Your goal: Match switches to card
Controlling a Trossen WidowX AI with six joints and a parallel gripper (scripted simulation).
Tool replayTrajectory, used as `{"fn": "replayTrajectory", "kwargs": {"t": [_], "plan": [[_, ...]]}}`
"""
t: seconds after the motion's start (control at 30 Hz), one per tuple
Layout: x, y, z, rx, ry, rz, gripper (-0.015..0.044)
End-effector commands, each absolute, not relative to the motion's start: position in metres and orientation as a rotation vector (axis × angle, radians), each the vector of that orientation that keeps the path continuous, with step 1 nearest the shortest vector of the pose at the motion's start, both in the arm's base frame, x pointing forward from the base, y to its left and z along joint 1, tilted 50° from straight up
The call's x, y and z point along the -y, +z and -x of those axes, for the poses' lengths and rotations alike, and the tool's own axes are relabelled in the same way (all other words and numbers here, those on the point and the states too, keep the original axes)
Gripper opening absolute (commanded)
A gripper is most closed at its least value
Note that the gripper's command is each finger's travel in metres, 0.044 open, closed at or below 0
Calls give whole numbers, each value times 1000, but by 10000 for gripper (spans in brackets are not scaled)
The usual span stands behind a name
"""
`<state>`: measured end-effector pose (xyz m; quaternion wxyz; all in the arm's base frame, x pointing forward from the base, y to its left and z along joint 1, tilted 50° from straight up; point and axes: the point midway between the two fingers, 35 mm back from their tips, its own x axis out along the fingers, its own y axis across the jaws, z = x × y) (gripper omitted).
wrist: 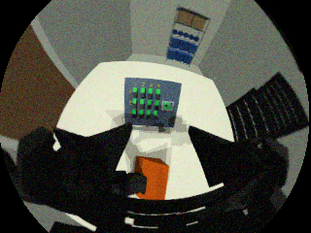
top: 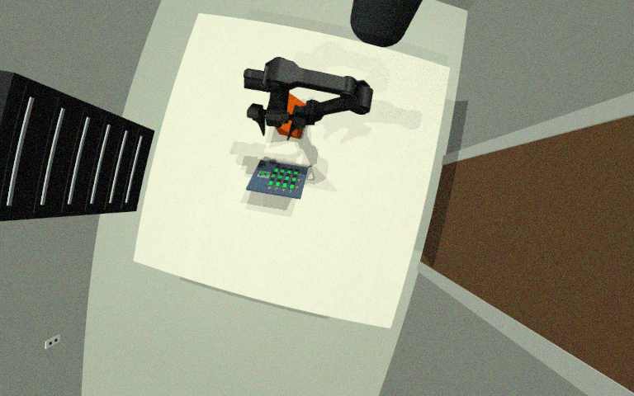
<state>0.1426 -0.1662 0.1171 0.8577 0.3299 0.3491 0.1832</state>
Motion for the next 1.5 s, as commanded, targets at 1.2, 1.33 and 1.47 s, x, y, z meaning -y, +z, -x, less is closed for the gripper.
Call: {"fn": "replayTrajectory", "kwargs": {"t": [1.2, 1.33, 1.47], "plan": [[51, 128, -253, -693, 428, -775, 0], [51, 128, -253, -693, 428, -775, 0], [50, 127, -254, -693, 428, -775, 0]]}}
